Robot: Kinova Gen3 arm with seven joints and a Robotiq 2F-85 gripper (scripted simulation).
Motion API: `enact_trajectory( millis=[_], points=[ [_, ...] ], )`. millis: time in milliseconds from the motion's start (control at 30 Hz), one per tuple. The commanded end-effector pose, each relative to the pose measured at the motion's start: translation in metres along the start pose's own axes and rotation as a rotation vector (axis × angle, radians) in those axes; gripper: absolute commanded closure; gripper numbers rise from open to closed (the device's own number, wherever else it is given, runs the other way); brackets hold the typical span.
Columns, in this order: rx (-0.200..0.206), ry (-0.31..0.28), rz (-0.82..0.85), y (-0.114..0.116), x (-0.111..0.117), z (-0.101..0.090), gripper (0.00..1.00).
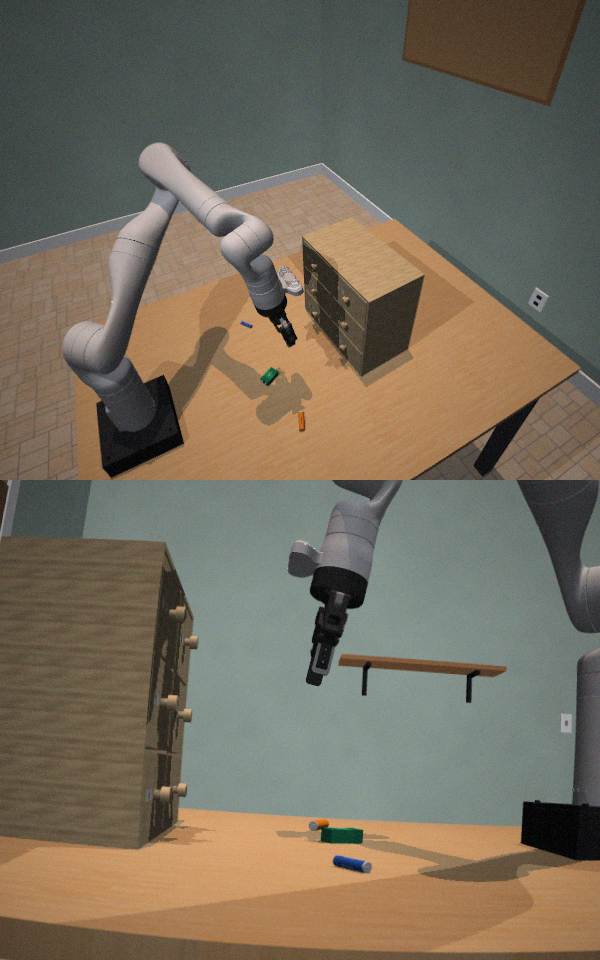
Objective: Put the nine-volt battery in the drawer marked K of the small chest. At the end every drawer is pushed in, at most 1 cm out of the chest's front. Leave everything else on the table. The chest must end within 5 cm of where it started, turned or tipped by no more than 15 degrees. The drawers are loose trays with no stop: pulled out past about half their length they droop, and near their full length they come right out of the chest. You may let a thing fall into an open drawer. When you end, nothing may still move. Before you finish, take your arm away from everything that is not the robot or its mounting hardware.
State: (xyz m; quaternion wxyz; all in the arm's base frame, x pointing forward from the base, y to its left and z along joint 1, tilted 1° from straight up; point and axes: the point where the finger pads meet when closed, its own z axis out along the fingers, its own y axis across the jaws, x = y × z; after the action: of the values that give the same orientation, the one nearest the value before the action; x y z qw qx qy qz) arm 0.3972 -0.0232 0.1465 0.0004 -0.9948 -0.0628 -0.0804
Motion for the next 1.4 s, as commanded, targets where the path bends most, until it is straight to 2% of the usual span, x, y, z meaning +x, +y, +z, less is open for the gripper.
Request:
enact_trajectory(
  millis=[0, 500, 933, 1367],
  points=[
    [-0.001, 0.000, -0.008, 0.000, 0.004, -0.002, 0.00],
    [-0.002, -0.130, -0.007, 0.001, -0.006, -0.021, 0.00],
    [-0.002, -0.174, -0.007, 0.001, -0.010, -0.027, 0.00],
    [-0.002, -0.181, -0.007, 0.001, -0.010, -0.028, 0.00]
  ],
)
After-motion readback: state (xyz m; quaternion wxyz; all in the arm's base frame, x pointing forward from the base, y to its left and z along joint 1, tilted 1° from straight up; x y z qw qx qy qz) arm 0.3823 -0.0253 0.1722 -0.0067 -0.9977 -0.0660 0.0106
